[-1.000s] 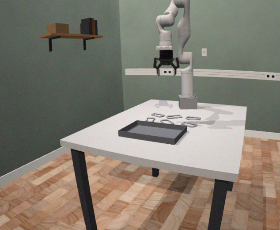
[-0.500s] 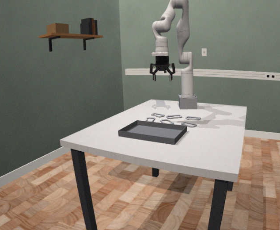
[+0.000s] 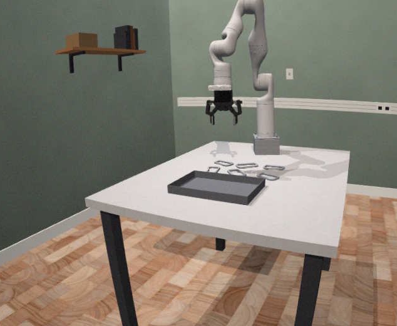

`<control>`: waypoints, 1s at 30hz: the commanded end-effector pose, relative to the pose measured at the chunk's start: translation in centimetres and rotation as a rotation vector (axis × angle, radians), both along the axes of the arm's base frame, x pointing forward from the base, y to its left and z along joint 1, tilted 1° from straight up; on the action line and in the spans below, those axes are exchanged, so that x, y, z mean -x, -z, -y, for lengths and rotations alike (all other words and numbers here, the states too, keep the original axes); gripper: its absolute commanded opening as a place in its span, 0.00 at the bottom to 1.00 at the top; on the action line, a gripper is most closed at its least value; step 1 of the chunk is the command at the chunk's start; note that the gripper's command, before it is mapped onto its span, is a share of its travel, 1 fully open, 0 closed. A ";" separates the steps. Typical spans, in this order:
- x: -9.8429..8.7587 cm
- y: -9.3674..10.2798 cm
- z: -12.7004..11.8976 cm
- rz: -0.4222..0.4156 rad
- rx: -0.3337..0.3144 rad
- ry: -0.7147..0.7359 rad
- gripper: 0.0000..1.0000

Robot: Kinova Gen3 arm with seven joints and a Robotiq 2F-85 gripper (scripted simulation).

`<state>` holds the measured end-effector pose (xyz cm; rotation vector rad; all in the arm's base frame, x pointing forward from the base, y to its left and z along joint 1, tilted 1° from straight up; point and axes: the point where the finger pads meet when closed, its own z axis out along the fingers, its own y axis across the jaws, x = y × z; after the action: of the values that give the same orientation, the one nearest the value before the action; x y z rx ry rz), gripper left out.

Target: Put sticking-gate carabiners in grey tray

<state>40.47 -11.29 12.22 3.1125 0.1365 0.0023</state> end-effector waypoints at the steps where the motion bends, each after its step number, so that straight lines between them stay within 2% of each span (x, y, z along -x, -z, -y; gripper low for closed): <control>1: 0.2 4.8 3.4 0.003 0.000 -0.001 1.00; 17: 0.2 4.8 3.4 0.003 0.000 -0.001 1.00; 18: 0.4 8.9 6.0 0.004 0.003 0.002 1.00; 30: 0.4 8.9 6.0 0.004 0.003 0.002 1.00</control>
<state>39.99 -17.19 3.61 3.1079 0.1297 0.0066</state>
